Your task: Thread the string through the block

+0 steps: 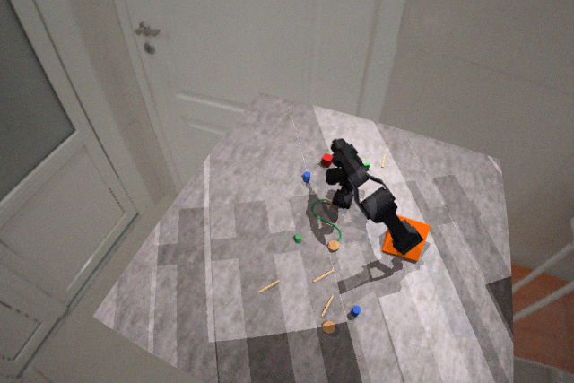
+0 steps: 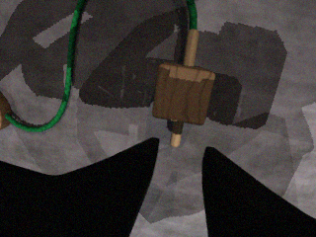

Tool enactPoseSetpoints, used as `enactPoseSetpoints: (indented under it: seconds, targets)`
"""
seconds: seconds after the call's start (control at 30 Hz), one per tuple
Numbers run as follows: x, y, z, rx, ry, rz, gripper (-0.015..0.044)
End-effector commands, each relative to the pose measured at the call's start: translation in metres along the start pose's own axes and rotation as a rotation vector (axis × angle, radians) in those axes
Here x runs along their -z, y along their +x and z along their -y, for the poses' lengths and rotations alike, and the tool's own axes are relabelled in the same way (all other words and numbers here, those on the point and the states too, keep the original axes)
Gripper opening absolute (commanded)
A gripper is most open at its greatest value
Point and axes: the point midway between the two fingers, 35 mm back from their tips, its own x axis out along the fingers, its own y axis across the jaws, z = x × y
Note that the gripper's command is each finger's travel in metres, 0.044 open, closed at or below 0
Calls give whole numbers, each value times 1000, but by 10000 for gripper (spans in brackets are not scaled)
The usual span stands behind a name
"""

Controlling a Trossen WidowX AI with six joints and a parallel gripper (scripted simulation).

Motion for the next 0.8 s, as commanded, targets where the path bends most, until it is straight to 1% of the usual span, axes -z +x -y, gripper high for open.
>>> enactPoseSetpoints:
  seconds: [0.0, 0.6, 0.77]
  targets:
    - [1, 7, -1, -7, 6, 2, 121]
    - [3, 36, -3, -11, 5, 2, 121]
    - [3, 39, -4, -11, 5, 2, 121]
